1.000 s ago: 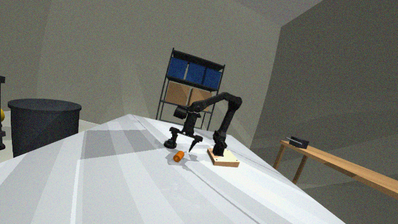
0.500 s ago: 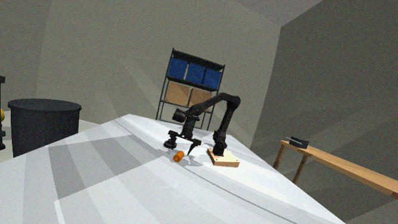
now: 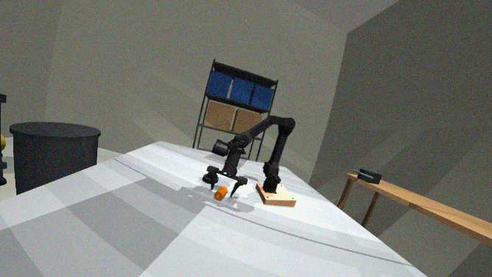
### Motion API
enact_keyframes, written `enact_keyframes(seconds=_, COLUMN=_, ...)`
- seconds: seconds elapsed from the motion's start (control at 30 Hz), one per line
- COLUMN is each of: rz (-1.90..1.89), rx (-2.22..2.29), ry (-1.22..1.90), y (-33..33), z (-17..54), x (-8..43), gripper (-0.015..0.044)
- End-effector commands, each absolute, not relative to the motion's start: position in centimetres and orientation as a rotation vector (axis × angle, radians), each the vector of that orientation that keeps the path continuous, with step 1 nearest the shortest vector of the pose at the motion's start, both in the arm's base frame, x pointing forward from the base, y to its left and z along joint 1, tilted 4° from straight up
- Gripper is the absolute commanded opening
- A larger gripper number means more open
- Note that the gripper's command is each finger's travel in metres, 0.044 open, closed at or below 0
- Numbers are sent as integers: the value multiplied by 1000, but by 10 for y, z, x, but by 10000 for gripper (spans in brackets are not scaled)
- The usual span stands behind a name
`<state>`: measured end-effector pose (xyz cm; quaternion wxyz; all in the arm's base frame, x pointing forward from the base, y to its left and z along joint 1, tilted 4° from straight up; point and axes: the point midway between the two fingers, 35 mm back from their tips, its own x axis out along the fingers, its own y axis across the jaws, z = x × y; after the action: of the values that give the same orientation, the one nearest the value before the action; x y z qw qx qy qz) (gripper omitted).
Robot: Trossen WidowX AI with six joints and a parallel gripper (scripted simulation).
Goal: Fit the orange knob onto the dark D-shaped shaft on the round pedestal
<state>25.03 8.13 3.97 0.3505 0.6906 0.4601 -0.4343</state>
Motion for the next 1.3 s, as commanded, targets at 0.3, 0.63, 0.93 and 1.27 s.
enact_keyframes(seconds=0.3, rz=-1134, rx=1789, ry=1189, y=81, z=33, x=249, gripper=240)
enact_keyframes(seconds=0.63, rz=-1134, rx=1789, ry=1189, y=81, z=33, x=249, gripper=233)
enact_keyframes(seconds=0.93, rz=-1134, rx=1789, ry=1189, y=81, z=33, x=249, gripper=179)
enact_keyframes(seconds=1.27, rz=-1210, rx=1706, ry=1132, y=86, z=38, x=250, gripper=179)
